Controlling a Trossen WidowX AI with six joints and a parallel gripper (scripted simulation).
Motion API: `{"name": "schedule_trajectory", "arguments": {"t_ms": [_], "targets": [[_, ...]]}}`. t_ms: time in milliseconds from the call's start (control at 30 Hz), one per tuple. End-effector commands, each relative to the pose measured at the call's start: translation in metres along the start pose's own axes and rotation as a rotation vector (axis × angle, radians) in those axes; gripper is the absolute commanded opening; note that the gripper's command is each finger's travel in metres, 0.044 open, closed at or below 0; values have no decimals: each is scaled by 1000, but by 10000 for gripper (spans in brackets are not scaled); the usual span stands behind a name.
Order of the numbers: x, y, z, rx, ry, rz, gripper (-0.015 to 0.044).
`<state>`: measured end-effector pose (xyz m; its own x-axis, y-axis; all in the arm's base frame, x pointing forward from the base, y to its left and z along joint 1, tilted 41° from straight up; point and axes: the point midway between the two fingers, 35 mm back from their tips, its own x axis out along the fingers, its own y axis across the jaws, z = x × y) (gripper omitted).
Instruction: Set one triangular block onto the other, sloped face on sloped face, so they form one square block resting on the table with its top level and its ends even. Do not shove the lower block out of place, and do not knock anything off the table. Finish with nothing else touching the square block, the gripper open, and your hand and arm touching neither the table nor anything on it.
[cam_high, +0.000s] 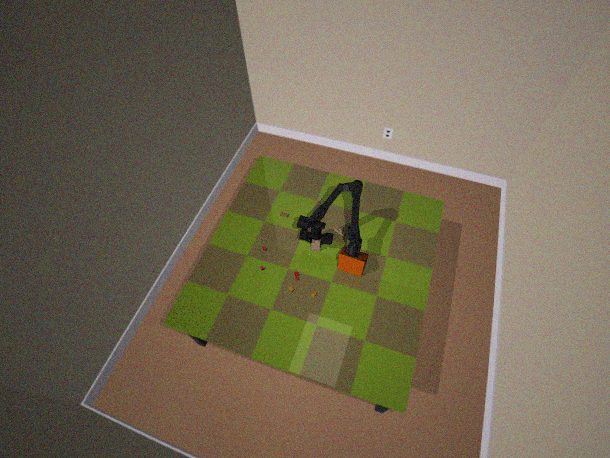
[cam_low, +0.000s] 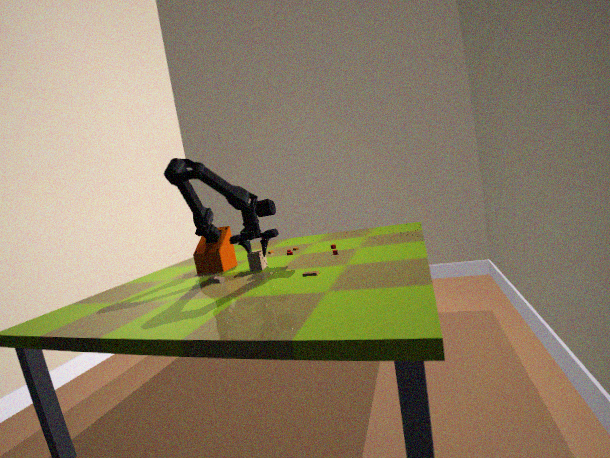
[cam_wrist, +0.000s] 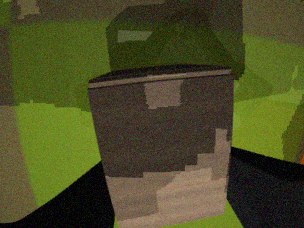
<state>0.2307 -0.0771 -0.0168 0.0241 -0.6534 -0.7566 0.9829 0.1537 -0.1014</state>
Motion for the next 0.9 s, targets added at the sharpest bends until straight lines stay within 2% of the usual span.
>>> {"name": "schedule_trajectory", "arguments": {"t_ms": [0, 867], "targets": [[0, 0, 1, -6, -5, 0, 0], [3, -1, 1, -9, -5, -2, 0]]}}
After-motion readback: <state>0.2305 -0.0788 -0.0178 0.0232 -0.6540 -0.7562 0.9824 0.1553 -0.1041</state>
